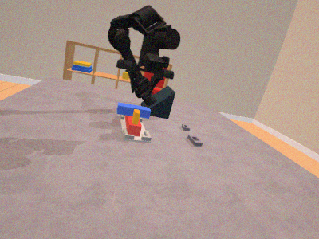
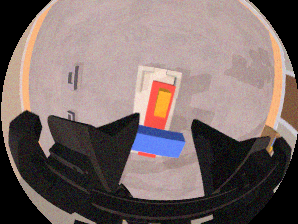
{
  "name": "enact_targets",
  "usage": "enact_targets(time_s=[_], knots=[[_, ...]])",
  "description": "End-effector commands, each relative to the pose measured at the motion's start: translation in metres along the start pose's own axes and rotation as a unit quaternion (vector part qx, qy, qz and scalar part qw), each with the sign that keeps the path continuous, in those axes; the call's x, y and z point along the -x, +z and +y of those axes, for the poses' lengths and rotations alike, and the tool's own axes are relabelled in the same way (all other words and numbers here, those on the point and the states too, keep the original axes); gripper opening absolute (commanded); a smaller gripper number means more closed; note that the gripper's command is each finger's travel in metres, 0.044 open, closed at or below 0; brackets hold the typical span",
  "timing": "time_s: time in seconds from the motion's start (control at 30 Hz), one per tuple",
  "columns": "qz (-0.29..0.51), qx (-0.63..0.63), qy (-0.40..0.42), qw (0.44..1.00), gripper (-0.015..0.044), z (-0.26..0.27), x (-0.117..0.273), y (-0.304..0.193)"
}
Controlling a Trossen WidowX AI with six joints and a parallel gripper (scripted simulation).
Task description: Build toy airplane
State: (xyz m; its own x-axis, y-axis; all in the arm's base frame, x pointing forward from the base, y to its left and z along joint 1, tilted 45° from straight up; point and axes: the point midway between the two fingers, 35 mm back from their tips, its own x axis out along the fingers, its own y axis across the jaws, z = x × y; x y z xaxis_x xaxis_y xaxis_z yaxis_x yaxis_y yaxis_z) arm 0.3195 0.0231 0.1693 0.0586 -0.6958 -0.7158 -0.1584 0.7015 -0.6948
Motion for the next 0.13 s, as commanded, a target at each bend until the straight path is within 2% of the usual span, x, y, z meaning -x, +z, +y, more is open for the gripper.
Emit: enact_targets(time_s=[0.0, 0.1], knots=[[0.000, -0.002, 0.001, 1.000, 0.0260, 0.0001, 0.0008, -0.0001], [0.000, -0.002, 0.001, 1.000, 0.0260, 0.0001, 0.0008, -0.0001]])
